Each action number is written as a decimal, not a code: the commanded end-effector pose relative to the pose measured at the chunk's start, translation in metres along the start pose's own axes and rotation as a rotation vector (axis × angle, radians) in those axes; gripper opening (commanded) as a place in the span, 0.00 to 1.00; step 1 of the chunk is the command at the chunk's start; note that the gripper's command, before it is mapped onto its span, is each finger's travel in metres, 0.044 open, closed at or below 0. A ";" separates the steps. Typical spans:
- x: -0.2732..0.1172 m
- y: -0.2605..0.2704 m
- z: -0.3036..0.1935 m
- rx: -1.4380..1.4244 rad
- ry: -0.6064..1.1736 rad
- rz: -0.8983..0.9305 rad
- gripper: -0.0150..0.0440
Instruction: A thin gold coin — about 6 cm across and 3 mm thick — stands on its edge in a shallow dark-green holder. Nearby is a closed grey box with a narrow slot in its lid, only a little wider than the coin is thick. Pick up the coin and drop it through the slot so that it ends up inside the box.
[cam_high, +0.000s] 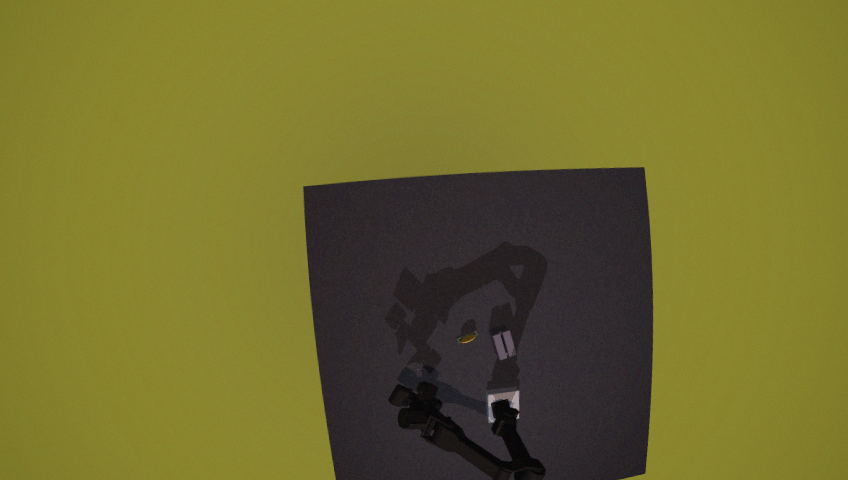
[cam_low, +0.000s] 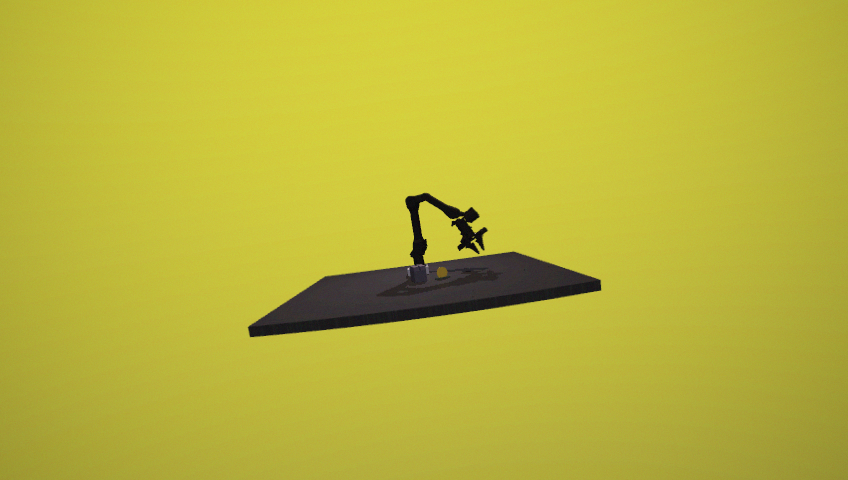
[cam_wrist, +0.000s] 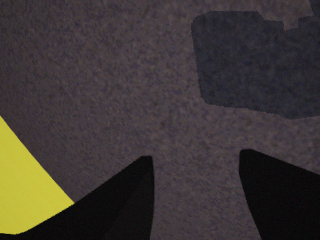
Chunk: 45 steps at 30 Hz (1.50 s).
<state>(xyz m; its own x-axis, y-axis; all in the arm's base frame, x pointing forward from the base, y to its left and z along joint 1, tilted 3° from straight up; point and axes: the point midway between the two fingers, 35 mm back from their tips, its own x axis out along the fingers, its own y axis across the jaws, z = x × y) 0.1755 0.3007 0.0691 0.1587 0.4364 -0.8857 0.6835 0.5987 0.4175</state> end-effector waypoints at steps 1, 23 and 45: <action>-0.018 0.009 0.067 0.131 -0.130 -0.068 0.53; -0.119 -0.042 0.235 0.564 -0.350 -0.388 0.53; -0.069 -0.067 0.248 0.564 -0.350 -0.388 0.53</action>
<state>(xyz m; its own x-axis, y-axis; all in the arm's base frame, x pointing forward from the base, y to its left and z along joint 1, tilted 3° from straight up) 0.2967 0.0659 0.0597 -0.0089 -0.0217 -0.9997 0.9819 0.1887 -0.0129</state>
